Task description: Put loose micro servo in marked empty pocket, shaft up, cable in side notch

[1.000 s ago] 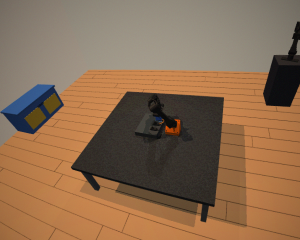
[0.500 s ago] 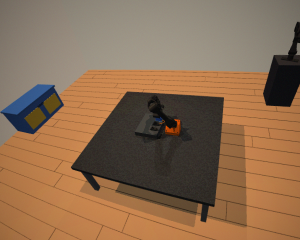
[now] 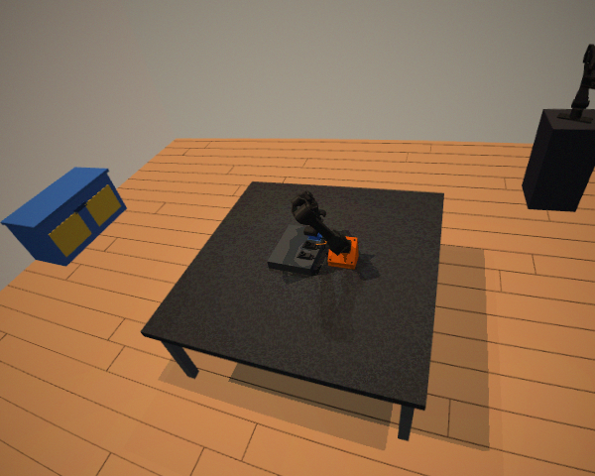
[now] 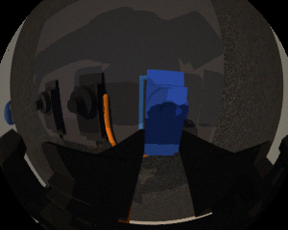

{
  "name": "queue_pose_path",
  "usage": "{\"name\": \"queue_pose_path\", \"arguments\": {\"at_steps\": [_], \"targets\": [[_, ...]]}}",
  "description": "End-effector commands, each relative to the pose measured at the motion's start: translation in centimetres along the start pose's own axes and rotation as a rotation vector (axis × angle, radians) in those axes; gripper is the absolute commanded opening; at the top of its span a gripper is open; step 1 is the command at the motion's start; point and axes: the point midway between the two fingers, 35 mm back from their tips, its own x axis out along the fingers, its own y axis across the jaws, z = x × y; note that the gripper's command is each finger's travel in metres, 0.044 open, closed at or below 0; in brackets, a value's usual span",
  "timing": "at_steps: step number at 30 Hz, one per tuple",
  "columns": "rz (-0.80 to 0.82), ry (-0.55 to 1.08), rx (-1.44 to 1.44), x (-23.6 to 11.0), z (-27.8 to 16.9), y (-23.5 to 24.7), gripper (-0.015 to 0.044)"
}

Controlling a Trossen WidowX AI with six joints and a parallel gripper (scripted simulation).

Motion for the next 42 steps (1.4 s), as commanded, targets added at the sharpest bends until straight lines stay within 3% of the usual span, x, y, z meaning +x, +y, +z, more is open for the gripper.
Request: {"name": "queue_pose_path", "arguments": {"at_steps": [1, 17, 24, 30, 35, 42], "targets": [[0.001, -0.004, 0.005, 0.4, 0.0, 0.0, 0.0], [0.002, -0.004, 0.005, 2.0, 0.0, 0.0, 0.0], [0.002, -0.004, 0.005, 1.7, 0.0, 0.0, 0.0184], [0.0, -0.003, 0.006, -1.5, -0.2, 0.2, 0.0187], [0.001, -0.003, 0.006, -1.8, -0.1, 0.2, 0.0187], [-0.005, -0.01, 0.004, -4.0, 3.8, -0.5, 0.0371]]}}
